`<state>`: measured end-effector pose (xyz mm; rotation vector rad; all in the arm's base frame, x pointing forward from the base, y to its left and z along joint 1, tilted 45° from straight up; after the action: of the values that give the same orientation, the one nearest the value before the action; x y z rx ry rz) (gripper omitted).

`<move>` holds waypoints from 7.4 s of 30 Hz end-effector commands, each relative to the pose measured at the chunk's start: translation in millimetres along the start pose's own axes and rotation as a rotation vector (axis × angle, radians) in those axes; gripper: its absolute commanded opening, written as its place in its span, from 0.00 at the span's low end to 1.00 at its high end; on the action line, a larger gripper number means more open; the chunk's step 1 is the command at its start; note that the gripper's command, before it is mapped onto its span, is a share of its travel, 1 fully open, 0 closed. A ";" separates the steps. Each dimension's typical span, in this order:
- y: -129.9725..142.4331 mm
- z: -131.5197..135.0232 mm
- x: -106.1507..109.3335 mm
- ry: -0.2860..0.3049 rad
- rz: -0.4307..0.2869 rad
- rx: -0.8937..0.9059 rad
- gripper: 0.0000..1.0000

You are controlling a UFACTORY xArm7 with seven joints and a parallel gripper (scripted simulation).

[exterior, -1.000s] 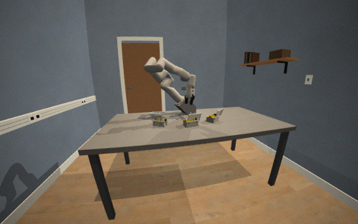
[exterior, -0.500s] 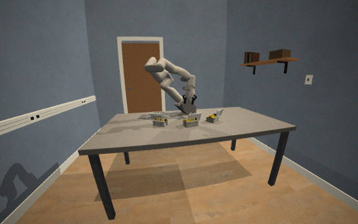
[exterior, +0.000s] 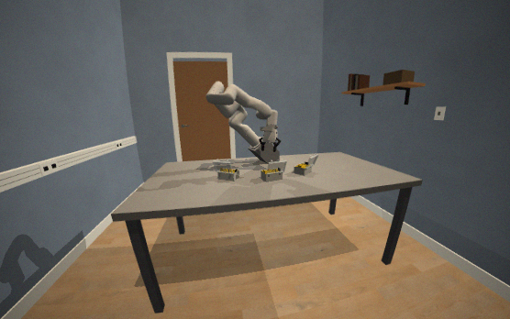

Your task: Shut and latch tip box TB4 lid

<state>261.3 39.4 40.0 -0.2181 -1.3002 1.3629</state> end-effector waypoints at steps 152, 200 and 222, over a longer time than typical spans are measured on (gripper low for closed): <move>-17.6 -12.7 20.4 -0.016 -0.026 0.095 0.00; -172.7 -159.9 -8.1 -0.106 -0.246 0.868 0.00; -204.6 -191.4 -14.0 -0.106 -0.246 0.867 0.00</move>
<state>527.5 68.1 117.1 0.5924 -0.6841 1.6021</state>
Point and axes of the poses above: the point where the finger pads meet when closed, its own x axis back along the fingers, its own z axis across the jaws, y = z × x, the point moved 3 cm from there along x, back along the fingers, and after that the axes turned 3 degrees about -x, right-handed, at the moved point
